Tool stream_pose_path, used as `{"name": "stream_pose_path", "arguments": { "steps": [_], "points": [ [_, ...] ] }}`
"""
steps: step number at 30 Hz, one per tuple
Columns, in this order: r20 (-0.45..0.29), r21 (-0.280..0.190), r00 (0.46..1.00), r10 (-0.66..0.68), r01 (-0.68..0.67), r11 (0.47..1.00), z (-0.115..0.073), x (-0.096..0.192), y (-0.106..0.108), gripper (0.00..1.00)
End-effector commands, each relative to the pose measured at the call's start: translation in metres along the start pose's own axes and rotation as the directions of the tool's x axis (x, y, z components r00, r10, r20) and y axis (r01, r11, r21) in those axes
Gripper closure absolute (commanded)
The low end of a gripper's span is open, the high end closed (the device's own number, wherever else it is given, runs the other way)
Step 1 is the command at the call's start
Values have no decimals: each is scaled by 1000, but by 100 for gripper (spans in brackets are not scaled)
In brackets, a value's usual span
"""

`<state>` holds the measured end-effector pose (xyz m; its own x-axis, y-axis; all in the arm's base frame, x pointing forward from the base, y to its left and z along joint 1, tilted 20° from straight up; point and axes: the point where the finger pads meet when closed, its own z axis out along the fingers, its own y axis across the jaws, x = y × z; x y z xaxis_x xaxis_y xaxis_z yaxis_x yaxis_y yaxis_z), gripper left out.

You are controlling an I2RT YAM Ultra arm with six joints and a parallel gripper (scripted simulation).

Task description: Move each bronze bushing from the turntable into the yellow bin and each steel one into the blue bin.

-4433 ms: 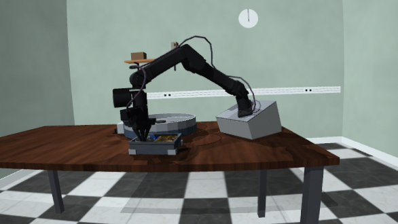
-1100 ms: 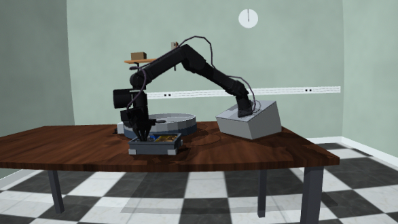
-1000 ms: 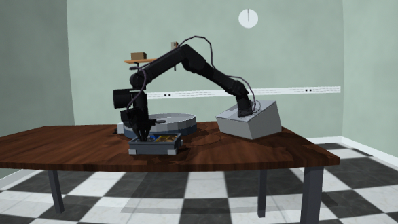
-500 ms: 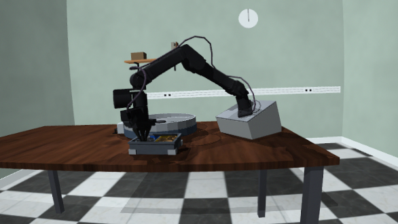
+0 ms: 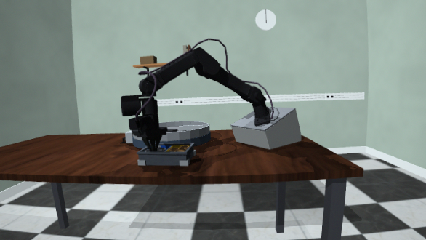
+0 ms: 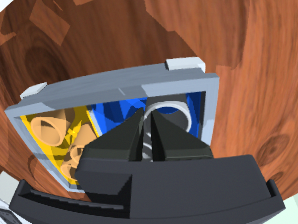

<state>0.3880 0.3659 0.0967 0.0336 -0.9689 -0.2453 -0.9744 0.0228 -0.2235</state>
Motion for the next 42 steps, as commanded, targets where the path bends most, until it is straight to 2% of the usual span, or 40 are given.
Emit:
{"name": "stream_pose_path", "arguments": {
  "steps": [1,4,7,42],
  "points": [
    [22,24,1000,2,-3,1000,-15,-5,-8,100],
    [15,17,1000,3,-3,1000,-11,-4,-8,100],
    [24,26,1000,3,-3,1000,-17,-5,-10,100],
    [24,26,1000,3,-3,1000,-17,-5,-10,100]
  ]
}}
